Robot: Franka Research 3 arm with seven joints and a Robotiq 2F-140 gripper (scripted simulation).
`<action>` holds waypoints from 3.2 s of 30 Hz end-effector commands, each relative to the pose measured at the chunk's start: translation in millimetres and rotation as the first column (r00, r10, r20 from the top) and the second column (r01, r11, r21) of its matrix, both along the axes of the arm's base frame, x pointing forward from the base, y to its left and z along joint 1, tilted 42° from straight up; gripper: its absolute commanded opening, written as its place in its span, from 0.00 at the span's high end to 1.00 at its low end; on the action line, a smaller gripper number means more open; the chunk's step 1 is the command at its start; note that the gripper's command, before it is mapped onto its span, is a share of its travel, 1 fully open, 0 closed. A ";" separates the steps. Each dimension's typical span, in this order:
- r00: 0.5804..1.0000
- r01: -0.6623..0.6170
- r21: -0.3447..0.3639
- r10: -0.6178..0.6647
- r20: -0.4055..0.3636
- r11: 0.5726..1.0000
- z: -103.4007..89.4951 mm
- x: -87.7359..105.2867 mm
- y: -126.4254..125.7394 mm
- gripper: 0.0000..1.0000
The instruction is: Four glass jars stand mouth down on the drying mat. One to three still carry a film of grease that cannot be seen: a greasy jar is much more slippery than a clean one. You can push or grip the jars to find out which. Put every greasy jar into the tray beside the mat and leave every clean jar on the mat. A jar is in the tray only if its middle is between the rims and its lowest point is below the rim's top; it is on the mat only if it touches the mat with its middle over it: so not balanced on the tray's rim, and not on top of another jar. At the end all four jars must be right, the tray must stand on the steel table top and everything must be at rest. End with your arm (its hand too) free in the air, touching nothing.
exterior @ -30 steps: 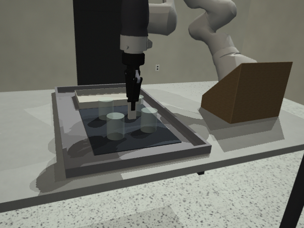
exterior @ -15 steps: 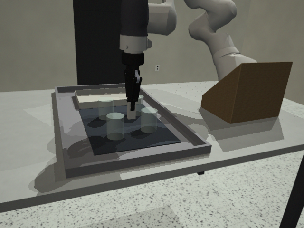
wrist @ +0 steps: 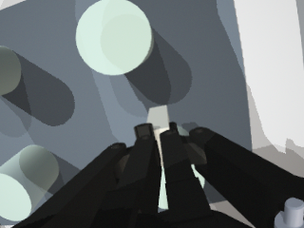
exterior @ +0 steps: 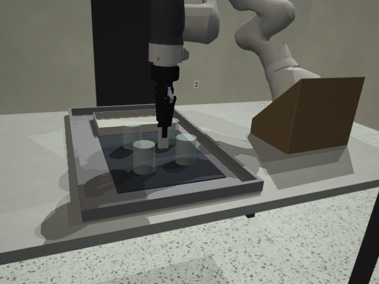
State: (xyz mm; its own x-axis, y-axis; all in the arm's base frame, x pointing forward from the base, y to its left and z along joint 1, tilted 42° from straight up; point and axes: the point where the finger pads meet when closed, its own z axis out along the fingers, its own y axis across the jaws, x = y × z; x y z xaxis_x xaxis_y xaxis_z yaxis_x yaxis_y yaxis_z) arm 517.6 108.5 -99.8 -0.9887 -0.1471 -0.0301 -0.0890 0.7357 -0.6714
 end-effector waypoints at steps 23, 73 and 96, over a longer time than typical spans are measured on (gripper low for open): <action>1.000 0.001 -0.001 -0.001 -0.002 1.000 0.1 3.7 -0.8 1.00; 1.000 0.001 -0.001 -0.001 -0.002 1.000 0.3 9.5 0.1 1.00; 1.000 0.001 -0.001 -0.001 -0.002 1.000 0.5 12.3 0.6 1.00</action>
